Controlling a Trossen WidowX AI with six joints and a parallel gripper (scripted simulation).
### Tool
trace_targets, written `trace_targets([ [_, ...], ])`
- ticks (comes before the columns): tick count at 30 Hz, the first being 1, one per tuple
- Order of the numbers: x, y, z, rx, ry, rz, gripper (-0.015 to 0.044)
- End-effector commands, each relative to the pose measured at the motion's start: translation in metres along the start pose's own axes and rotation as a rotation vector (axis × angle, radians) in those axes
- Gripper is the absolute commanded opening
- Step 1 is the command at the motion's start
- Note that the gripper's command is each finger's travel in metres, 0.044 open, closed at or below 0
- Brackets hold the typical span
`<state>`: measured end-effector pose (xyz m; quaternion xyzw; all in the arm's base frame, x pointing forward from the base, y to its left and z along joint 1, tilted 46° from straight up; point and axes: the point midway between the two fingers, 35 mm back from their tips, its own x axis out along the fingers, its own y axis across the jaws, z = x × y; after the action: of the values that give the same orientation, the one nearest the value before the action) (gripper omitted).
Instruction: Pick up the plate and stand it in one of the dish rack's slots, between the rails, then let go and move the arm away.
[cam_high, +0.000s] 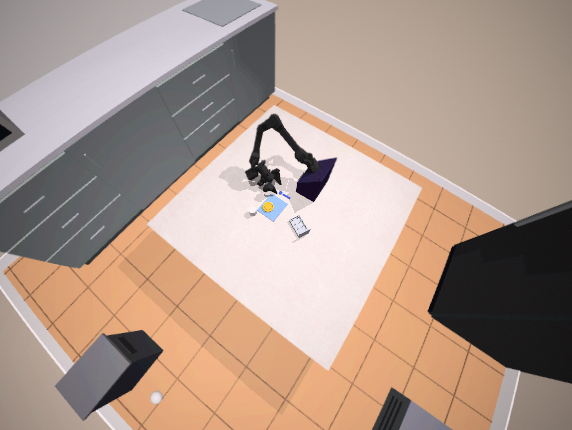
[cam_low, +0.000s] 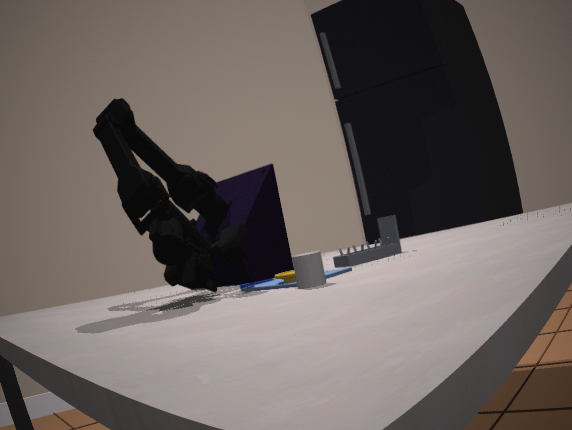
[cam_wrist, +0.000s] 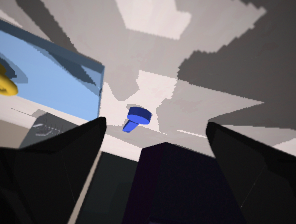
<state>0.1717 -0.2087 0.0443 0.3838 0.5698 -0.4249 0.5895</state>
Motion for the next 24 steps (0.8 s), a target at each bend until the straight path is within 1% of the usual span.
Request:
trace_targets([
  [1,0.004,0.016,-0.004,-0.088,-0.005,-0.017,0.04],
  [24,-0.002,0.082,0.002,-0.635,-0.239,-0.306,0.04],
])
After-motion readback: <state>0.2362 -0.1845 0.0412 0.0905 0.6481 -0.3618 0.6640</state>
